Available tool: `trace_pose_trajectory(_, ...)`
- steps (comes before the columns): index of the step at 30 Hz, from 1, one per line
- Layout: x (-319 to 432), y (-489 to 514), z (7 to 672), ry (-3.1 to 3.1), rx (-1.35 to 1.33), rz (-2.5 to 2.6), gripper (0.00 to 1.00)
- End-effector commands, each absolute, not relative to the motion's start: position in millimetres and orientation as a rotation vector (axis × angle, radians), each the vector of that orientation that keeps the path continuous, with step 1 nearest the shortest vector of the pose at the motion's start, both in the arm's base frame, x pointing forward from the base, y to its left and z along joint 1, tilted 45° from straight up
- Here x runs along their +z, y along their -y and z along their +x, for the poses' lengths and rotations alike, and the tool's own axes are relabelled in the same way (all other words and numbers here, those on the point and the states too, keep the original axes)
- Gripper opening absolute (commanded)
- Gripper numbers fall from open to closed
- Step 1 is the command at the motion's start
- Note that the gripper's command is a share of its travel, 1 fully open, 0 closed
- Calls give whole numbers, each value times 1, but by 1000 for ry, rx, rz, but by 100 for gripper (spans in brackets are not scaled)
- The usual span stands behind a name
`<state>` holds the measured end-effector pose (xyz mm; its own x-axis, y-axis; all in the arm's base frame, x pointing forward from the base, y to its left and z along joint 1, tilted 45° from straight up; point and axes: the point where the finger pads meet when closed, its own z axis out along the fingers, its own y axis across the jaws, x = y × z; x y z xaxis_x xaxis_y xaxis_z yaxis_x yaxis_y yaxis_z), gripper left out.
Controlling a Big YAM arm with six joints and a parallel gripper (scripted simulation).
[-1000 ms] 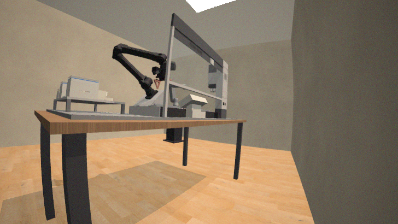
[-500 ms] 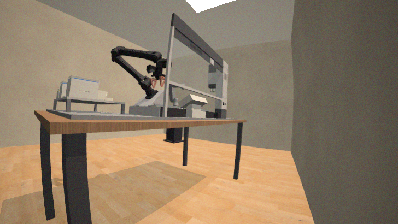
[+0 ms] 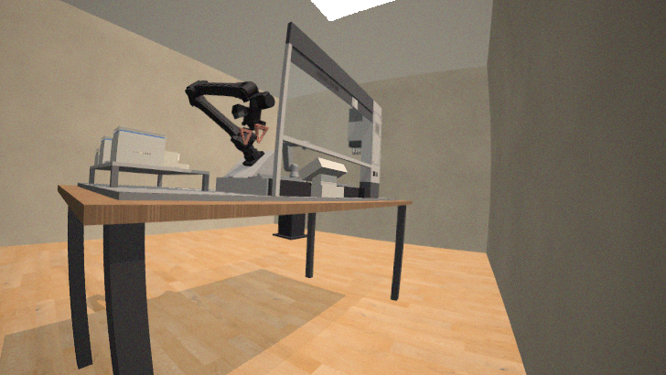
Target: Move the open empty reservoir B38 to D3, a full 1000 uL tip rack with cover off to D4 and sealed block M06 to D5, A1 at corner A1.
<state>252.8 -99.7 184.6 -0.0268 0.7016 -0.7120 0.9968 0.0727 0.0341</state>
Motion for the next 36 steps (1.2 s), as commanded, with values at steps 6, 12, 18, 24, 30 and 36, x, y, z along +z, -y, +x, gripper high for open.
trace_pose_trajectory(6, 231, 125, 268, -1784, -627, 1649, 100)
trace_pose_trajectory(12, 254, 146, 269, -1780, -630, 1645, 100)
trace_pose_trajectory(18, 268, 161, 270, -1780, -637, 1642, 100)
trace_pose_trajectory(24, 292, 182, 270, -1772, -637, 1638, 100)
trace_pose_trajectory(30, 307, 205, 275, -1791, -660, 1637, 100)
trace_pose_trajectory(36, 322, 219, 276, -1790, -662, 1636, 100)
